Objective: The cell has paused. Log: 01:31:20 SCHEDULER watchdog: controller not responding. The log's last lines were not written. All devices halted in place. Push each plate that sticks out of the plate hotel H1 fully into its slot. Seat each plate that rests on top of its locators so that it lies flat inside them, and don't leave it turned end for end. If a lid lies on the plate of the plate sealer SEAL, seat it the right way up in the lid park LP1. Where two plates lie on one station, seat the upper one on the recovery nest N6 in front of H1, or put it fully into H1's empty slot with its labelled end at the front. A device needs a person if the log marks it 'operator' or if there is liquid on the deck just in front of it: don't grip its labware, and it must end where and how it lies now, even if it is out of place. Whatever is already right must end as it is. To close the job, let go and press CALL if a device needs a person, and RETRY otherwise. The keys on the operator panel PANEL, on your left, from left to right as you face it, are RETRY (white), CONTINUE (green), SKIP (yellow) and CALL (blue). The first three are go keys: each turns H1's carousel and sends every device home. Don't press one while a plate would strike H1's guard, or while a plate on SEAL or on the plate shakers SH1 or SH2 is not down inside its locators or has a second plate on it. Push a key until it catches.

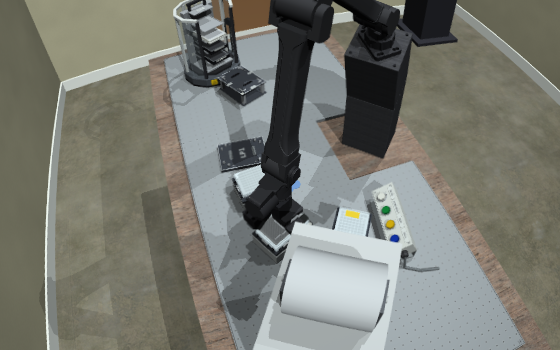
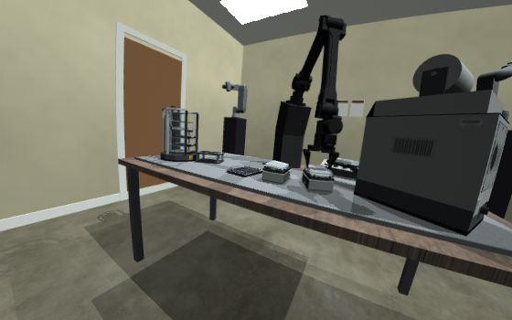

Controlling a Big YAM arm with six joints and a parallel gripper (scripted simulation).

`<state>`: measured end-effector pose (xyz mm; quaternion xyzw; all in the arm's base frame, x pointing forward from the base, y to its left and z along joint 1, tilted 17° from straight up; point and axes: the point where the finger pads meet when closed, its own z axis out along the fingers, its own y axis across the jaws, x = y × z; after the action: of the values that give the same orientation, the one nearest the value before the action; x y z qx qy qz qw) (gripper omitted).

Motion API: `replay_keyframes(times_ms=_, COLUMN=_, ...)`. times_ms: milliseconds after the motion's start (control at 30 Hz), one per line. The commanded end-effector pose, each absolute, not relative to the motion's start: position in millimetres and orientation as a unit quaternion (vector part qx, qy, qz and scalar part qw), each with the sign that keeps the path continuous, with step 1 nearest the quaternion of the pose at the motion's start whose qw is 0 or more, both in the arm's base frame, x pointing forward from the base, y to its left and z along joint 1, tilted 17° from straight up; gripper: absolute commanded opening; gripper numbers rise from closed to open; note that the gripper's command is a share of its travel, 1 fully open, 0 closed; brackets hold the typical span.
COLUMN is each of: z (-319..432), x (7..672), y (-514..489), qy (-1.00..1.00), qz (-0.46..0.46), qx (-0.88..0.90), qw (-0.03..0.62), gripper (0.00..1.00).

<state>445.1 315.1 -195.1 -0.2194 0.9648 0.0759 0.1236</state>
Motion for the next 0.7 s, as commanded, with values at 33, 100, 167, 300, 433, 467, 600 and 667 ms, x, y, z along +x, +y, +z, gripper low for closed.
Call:
replay_keyframes(times_ms=33, z=-205.5, x=449.1, y=326.1, qy=0.964, qz=0.078, qx=-0.219, qw=0.129, gripper=1.00)
replay_keyframes(times_ms=100, z=-207.7, x=448.7, y=326.1, qy=0.964, qz=0.077, qx=-0.219, qw=0.127, gripper=1.00)
replay_keyframes(times_ms=167, z=-207.9, x=448.0, y=325.5, qy=0.964, qz=0.077, qx=-0.220, qw=0.126, gripper=1.00)
replay_keyframes(times_ms=300, z=-205.1, x=449.3, y=326.6, qy=0.964, qz=0.078, qx=-0.220, qw=0.128, gripper=1.00)
replay_keyframes(times_ms=433, z=-205.2, x=448.9, y=326.4, qy=0.964, qz=0.077, qx=-0.220, qw=0.126, gripper=1.00)
replay_keyframes(times_ms=467, z=-205.3, x=448.8, y=326.3, qy=0.964, qz=0.077, qx=-0.220, qw=0.126, gripper=1.00)
replay_keyframes(times_ms=600, z=-205.5, x=448.7, y=326.1, qy=0.964, qz=0.077, qx=-0.220, qw=0.125, gripper=0.96)
replay_keyframes(times_ms=667, z=-199.2, x=451.6, y=321.1, qy=0.964, qz=0.077, qx=-0.219, qw=0.129, gripper=0.92)
